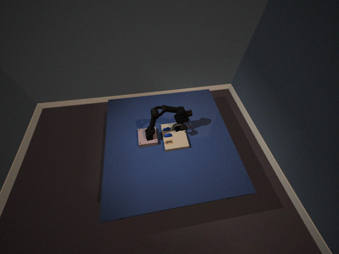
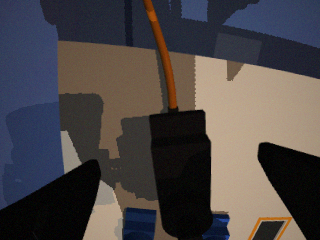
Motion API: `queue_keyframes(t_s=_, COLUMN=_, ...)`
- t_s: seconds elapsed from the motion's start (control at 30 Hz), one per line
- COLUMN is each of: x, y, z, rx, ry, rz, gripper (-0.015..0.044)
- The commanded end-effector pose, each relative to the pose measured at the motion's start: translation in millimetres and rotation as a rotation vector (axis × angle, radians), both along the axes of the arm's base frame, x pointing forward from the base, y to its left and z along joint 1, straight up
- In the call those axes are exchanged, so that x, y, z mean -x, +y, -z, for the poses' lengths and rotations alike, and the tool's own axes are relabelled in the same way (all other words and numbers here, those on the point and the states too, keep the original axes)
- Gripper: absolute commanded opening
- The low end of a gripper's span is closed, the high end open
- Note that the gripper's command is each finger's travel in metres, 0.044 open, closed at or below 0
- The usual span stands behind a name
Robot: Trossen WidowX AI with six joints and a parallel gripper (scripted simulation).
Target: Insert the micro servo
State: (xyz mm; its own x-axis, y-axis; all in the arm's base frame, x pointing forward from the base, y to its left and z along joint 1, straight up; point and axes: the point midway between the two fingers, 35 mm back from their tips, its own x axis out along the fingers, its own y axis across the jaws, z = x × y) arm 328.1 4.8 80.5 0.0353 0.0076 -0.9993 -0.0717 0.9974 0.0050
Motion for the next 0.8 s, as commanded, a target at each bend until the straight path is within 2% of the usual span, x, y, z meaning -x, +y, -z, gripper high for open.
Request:
queue_keyframes(t_s=0.0, x=1, y=-1, z=4, rx=0.006, ry=0.004, rz=-0.003, gripper=0.0414)
queue_keyframes(t_s=0.37, x=1, y=-1, z=4, rx=0.006, ry=0.004, rz=-0.003, gripper=0.0125)
queue_keyframes(t_s=0.57, x=1, y=-1, z=4, rx=0.006, ry=0.004, rz=-0.003, gripper=0.0085)
queue_keyframes(t_s=0.67, x=1, y=-1, z=-1, rx=0.006, ry=0.004, rz=-0.003, gripper=0.0006)
queue_keyframes(t_s=0.77, x=2, y=-1, z=-12, rx=0.006, ry=0.004, rz=-0.003, gripper=0.0000)
